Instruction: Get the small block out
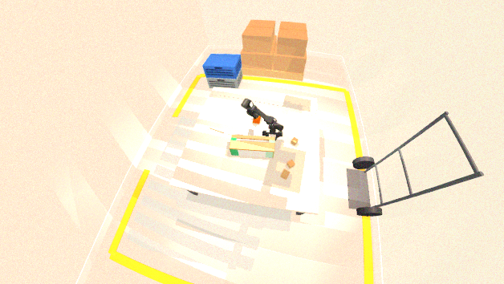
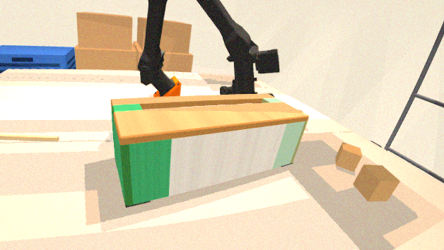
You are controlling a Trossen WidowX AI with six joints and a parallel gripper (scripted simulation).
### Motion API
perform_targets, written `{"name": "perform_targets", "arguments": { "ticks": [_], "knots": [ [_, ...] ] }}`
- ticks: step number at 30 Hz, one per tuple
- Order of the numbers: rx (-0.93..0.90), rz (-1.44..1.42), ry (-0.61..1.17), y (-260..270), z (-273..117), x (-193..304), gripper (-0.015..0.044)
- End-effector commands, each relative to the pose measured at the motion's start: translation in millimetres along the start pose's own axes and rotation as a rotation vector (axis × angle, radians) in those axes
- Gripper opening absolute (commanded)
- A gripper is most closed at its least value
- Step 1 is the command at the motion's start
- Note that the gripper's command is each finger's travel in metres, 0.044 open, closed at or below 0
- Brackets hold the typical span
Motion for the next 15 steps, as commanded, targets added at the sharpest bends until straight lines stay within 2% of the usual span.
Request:
{"name": "perform_targets", "arguments": {
  "ticks": [1, 6, 9, 12, 15],
  "knots": [
    [-0.003, -0.004, 0.002, 0.4, 1.9, -1.2, 0.0233],
    [-0.003, -0.004, 0.002, 0.4, 1.9, -1.2, 0.0101],
    [-0.003, -0.004, 0.002, 0.4, 1.9, -1.2, 0.0081],
    [-0.002, -0.003, 0.002, 0.3, -5.7, 3.0, 0.0003],
    [0.0, -0.003, 0.001, 0.7, -22.7, 11.3, 0.0]
  ]
}}
Point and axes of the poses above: the point midway between the two fingers, 35 mm back from their tips, its own z axis out along the fingers, its own y axis across the jaws, x = y × z, the point moved 6 cm from there along -z, back along the fingers, and after that the axes turned 10 degrees about -z, right-handed, at the moved point
